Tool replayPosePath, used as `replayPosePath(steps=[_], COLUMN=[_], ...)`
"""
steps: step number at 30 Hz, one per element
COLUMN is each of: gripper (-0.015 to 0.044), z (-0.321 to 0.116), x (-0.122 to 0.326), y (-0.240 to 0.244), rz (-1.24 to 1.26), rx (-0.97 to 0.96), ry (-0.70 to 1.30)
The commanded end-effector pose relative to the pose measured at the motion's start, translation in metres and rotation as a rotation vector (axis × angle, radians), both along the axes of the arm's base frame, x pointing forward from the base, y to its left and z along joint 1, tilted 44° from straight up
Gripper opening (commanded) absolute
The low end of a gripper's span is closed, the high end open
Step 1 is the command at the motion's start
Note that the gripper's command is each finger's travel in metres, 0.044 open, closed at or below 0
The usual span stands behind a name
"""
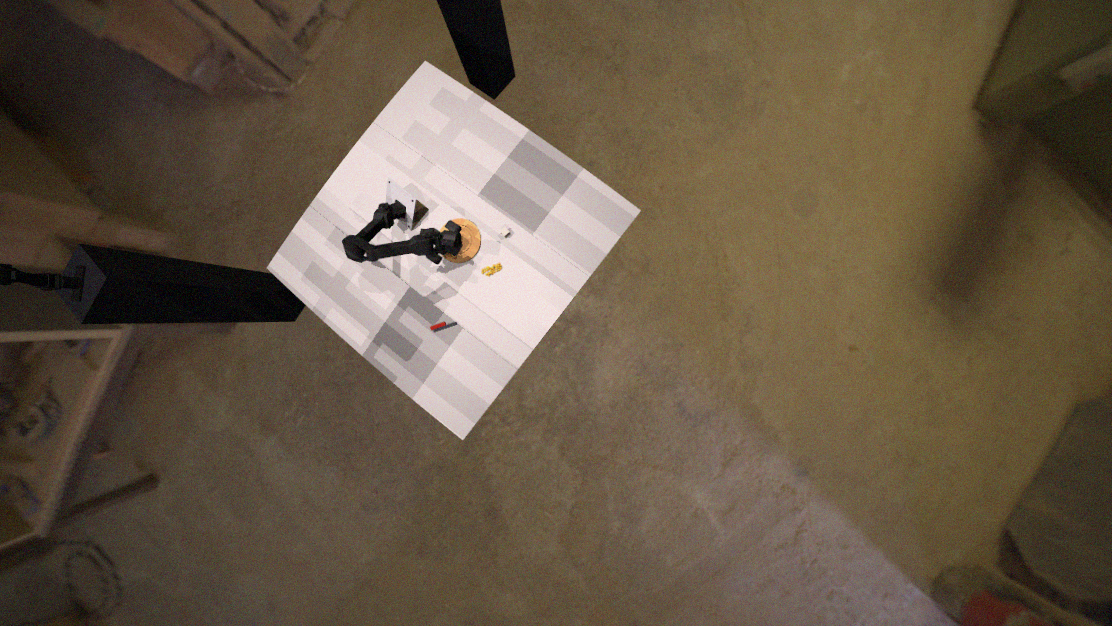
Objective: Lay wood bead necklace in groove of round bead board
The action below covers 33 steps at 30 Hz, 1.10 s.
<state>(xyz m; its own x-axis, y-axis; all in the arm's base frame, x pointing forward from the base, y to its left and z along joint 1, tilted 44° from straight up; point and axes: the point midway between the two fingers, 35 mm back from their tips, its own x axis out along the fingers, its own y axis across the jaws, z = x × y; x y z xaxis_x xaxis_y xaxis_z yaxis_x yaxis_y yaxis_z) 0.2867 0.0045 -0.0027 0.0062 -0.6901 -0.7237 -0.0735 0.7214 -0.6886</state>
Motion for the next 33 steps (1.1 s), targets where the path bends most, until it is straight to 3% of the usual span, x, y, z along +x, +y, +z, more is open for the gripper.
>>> replayPosePath(steps=[1,21,33], gripper=[0.012,0.0,0.0], z=[-0.003,-0.0022,0.0031], x=[-0.0009,-0.0006,-0.0007], y=[-0.0049,-0.0027,0.0019], rz=[0.001,-0.001,0.0], rx=[-0.007,-0.001,-0.004], ry=[0.003,0.002,0.003])
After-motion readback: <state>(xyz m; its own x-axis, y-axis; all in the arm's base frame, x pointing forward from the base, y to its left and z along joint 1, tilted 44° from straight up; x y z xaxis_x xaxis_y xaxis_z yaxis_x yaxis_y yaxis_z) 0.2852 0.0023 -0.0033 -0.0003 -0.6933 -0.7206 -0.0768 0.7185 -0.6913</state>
